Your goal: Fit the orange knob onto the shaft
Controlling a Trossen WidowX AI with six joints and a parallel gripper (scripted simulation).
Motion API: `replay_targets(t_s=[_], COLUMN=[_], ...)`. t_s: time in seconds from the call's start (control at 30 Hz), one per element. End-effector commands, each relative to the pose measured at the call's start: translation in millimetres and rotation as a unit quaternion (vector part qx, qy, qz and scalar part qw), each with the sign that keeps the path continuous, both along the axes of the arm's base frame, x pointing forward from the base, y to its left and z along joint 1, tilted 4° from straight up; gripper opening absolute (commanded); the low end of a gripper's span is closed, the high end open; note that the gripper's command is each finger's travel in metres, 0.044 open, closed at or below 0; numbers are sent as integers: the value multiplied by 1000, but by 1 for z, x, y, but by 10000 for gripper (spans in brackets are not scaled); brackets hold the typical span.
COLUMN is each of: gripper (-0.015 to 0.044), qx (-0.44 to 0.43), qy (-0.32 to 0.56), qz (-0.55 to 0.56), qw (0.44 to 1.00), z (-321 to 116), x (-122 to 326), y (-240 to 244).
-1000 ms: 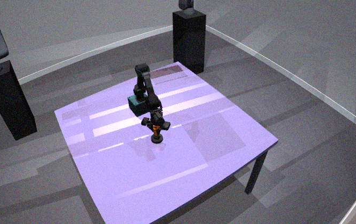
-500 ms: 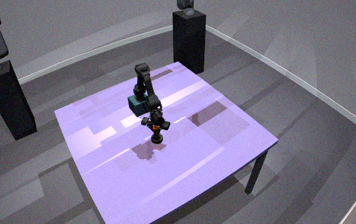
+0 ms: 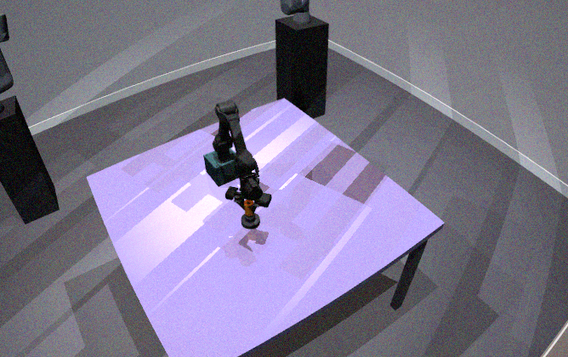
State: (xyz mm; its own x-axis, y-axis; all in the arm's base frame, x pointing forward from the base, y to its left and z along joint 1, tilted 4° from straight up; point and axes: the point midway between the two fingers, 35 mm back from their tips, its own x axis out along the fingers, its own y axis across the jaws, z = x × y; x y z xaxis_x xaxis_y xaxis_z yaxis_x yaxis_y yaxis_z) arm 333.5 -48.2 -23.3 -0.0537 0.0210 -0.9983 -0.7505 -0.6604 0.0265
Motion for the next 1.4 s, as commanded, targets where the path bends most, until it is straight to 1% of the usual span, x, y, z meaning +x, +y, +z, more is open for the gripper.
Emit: replay_targets(t_s=[0.0, 0.17, 1.37], gripper=[0, 0, 0], qx=[0, 4, 4], qy=[-4, -5, -5], qz=[26, 103, 103], qw=[1000, 995, 995], z=[3, 3, -2], x=[4, 4, 1], y=[-1, -1, 0])
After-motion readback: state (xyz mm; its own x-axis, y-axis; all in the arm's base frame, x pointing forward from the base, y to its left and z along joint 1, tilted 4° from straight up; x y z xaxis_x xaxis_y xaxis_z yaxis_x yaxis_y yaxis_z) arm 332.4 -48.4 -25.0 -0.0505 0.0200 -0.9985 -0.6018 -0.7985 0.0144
